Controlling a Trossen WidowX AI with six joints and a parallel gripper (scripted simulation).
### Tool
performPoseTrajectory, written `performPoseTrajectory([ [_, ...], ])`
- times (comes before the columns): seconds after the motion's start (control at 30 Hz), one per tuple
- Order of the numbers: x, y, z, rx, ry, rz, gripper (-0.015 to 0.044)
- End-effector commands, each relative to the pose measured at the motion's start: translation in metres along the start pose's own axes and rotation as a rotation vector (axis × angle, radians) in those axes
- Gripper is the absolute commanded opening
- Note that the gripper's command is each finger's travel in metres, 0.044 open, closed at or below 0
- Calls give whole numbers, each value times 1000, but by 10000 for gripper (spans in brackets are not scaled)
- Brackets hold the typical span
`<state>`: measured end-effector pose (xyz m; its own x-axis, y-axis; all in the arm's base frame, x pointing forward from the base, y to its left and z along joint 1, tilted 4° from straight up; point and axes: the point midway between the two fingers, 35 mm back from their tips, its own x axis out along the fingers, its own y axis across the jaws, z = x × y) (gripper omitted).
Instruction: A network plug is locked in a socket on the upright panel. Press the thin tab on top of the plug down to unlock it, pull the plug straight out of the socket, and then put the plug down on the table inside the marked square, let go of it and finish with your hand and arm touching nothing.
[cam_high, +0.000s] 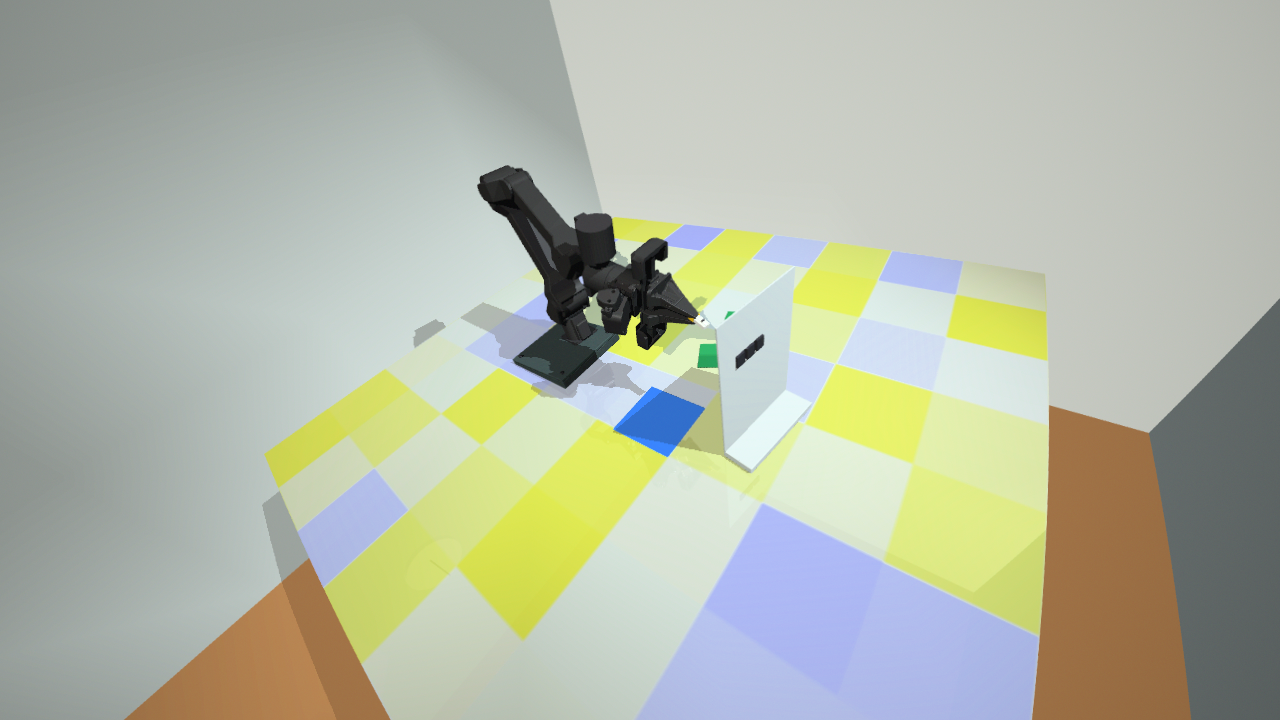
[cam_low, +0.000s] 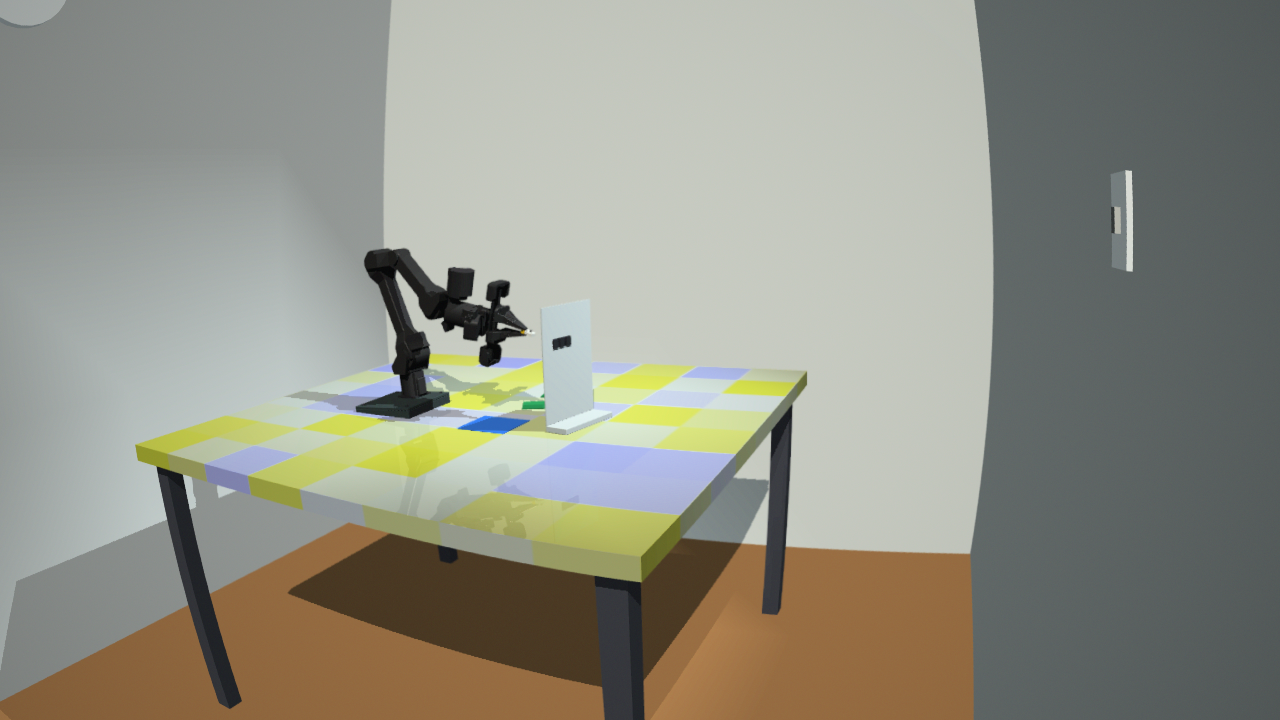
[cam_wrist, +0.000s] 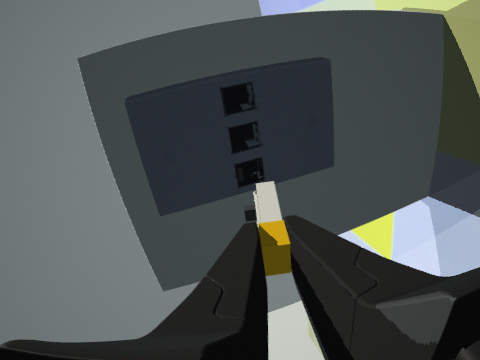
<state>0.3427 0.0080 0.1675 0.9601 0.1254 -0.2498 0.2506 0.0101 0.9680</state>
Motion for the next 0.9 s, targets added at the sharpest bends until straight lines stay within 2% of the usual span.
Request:
performPoseTrajectory([
  [0.0,5,-15,12,31,-48,-103,0],
  [0.43,4,-55,39,91,-168,-387,0],
  [0.87,-15,-90,61,140,-280,-675,0],
])
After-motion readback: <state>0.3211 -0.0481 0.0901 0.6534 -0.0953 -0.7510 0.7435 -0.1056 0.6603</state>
